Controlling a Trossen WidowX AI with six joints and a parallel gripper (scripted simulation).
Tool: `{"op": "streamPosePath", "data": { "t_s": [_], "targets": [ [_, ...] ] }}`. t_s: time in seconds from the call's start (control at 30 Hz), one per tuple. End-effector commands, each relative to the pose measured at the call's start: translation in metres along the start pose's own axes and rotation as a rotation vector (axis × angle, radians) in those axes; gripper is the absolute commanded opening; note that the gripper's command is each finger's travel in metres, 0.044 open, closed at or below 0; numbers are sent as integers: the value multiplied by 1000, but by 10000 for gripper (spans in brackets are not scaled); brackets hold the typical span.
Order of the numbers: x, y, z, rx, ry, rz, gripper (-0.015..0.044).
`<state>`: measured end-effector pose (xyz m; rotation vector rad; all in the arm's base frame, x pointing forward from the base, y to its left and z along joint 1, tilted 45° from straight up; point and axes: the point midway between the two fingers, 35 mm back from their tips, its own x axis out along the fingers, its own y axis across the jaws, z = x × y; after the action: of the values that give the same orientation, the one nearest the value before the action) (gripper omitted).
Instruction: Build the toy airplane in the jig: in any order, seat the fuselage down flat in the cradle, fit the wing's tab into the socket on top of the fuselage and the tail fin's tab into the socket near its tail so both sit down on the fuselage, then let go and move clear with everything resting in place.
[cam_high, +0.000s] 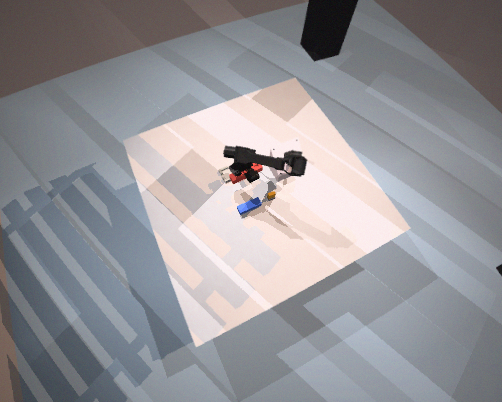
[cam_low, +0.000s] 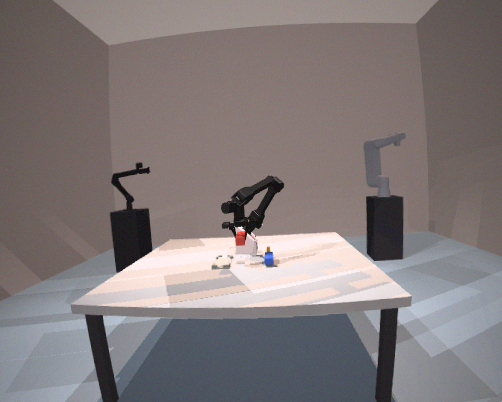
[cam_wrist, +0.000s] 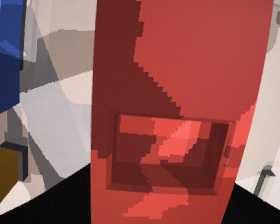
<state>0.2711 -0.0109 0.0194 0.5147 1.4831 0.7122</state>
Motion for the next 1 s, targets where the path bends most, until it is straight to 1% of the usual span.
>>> {"op": "streamPosePath", "data": {
  "t_s": [0.0,0.97],
  "targets": [
    [1,-12,4,-3,-10,-11,0],
    [46,-95,-1,51,-12,-13,0]
  ]
}}
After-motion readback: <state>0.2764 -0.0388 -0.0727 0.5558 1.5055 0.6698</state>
